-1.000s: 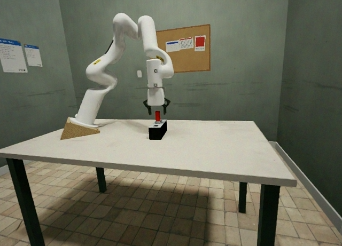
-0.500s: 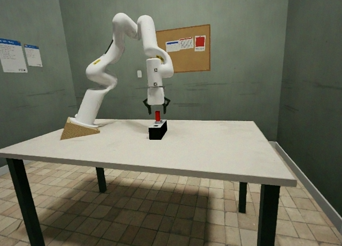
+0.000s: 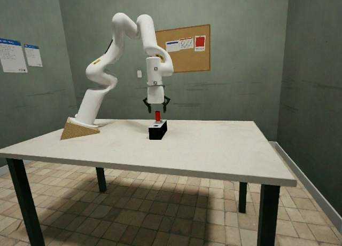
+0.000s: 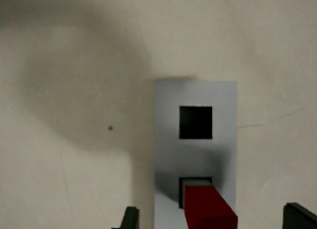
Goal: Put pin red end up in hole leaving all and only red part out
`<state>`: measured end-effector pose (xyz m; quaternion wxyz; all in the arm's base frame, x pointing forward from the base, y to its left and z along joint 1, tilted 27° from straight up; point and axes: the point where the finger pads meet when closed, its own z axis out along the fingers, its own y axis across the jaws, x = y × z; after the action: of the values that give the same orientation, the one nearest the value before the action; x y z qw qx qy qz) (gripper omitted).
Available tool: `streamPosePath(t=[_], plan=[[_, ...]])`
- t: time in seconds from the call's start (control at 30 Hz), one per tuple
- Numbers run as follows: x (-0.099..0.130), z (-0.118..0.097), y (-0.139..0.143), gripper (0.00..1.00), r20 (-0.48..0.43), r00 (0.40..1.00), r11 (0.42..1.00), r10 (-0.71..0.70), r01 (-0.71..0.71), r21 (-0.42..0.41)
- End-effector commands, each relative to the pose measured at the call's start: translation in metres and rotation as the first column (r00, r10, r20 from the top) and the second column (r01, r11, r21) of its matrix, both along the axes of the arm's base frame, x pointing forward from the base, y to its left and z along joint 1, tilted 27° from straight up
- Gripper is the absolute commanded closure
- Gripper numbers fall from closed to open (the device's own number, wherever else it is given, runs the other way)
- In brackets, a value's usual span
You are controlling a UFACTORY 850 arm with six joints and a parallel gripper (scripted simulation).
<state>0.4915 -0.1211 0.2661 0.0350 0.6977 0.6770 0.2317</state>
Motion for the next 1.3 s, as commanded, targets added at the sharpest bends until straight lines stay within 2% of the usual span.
streamPosePath(t=[0.0,0.47,0.5,1.03,1.07,1.27], plan=[[-0.003,0.011,-0.004,0.00,0.002,1.000,1.000,0.000,0.000,-0.001],[-0.003,0.011,-0.004,0.00,0.002,1.000,1.000,0.000,0.000,-0.001],[-0.007,0.022,-0.007,0.00,0.002,1.000,1.000,0.000,0.000,-0.001],[-0.007,0.022,-0.007,0.00,0.002,1.000,1.000,0.000,0.000,-0.001],[-0.012,0.034,-0.010,0.00,0.002,1.000,1.000,0.000,0.000,-0.001],[-0.012,0.034,-0.010,0.00,0.002,1.000,1.000,0.000,0.000,-0.001]])
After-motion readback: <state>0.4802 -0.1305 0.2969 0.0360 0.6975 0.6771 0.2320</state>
